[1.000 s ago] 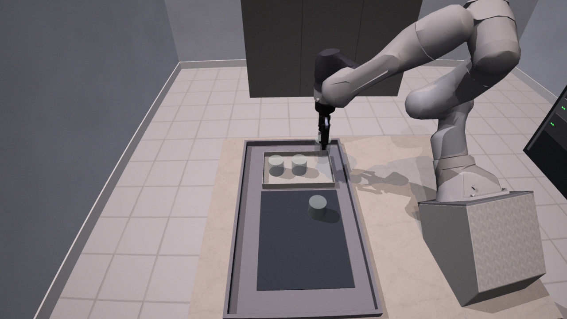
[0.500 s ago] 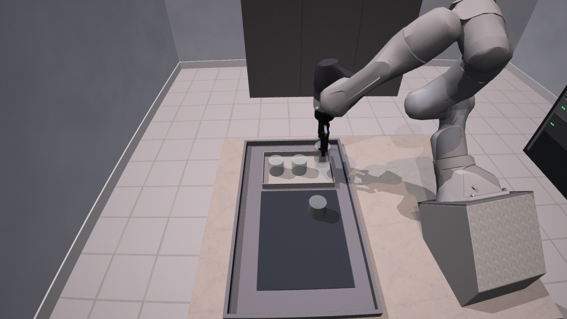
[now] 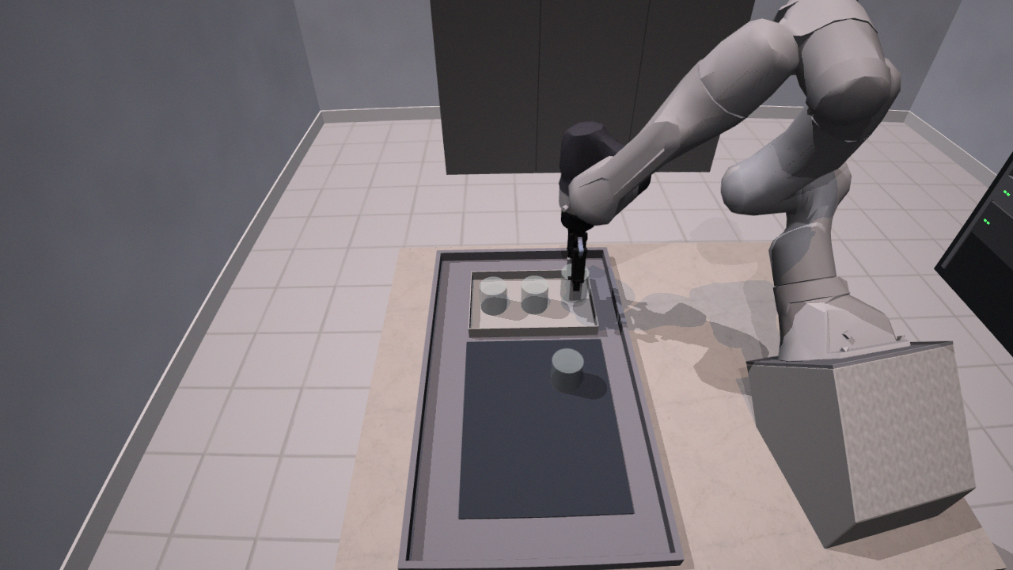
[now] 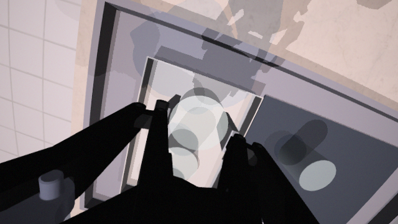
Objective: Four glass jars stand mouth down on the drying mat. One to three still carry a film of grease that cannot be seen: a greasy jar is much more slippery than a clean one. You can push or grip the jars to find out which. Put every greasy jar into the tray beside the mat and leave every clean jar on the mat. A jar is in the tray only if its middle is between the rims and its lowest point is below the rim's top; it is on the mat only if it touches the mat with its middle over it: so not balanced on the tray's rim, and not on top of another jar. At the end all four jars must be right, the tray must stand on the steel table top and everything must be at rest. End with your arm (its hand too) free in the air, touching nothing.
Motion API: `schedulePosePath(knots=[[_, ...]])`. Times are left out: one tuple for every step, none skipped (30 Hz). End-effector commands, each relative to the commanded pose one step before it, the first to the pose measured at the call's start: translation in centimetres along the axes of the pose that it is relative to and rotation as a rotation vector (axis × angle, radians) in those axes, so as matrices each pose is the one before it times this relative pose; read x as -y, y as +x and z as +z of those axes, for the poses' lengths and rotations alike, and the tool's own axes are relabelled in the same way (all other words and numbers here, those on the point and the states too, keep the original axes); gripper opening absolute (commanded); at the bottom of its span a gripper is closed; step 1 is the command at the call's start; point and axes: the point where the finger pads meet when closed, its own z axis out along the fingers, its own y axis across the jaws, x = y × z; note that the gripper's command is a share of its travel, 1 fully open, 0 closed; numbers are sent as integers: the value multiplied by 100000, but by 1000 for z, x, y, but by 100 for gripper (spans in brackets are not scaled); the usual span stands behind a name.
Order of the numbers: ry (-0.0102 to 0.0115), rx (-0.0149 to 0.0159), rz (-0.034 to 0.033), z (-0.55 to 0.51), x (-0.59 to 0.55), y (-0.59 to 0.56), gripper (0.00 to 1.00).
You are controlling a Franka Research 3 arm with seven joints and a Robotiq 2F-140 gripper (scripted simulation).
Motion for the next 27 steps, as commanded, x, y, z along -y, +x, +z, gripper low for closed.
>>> schedulePosePath(knots=[[994,2081,-1188,756,383,-651,0],[0,0,0,263,0,0,0],[0,0,0,0,0,0,0],[0,0,0,0,0,0,0],[0,0,0,0,0,0,0],[0,0,0,0,0,0,0],[0,0,0,0,0,0,0],[0,0,0,0,0,0,0],[0,0,0,0,0,0,0],[0,0,0,0,0,0,0],[0,0,0,0,0,0,0],[0,0,0,0,0,0,0],[0,0,0,0,0,0,0],[0,0,0,0,0,0,0],[0,0,0,0,0,0,0],[0,0,0,0,0,0,0],[0,0,0,132,0,0,0],[0,0,0,132,0,0,0],[0,0,0,132,0,0,0],[0,0,0,132,0,0,0],[0,0,0,132,0,0,0],[0,0,0,132,0,0,0],[0,0,0,132,0,0,0],[0,0,0,132,0,0,0],[0,0,0,132,0,0,0],[0,0,0,0,0,0,0],[0,0,0,0,0,0,0]])
